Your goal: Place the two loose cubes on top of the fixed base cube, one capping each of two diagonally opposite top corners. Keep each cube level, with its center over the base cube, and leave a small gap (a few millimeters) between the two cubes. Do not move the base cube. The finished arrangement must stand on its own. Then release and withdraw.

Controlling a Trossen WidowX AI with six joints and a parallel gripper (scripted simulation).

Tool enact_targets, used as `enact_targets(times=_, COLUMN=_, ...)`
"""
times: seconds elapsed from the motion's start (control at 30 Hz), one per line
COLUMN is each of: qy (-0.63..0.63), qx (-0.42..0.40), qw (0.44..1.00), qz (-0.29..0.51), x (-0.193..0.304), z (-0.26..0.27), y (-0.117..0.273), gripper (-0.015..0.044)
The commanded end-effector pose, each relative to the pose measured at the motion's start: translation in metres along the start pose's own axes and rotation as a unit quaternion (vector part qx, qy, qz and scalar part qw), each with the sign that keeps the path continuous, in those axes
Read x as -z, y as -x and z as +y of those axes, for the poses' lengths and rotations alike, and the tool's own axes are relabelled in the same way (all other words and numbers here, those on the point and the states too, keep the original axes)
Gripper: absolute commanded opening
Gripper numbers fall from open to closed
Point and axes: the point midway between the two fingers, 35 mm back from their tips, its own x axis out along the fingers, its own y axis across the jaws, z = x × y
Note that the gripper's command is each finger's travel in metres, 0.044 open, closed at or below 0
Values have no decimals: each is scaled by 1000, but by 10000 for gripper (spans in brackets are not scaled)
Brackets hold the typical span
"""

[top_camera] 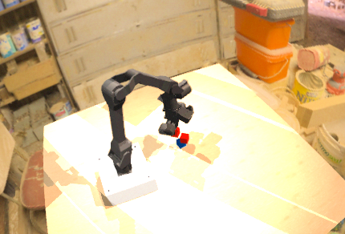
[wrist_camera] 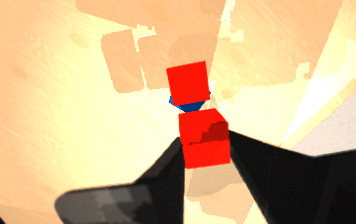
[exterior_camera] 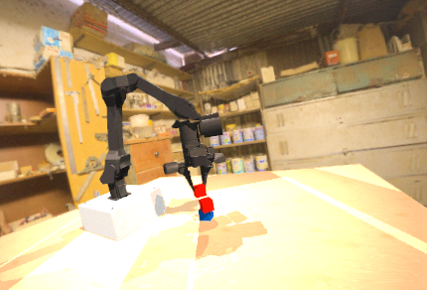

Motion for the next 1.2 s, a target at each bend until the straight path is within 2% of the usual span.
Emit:
enact_targets(times=0.0, qy=-1, qx=2, qw=1000, qz=2, x=1, z=0, y=-3, gripper=105)
enact_targets(times=0.53, qy=-1, qx=2, qw=1000, qz=2, x=0, z=1, y=-32, gripper=105)
enact_targets(times=1.17, qy=-1, qx=2, qw=1000, qz=2, x=0, z=1, y=-34, gripper=105)
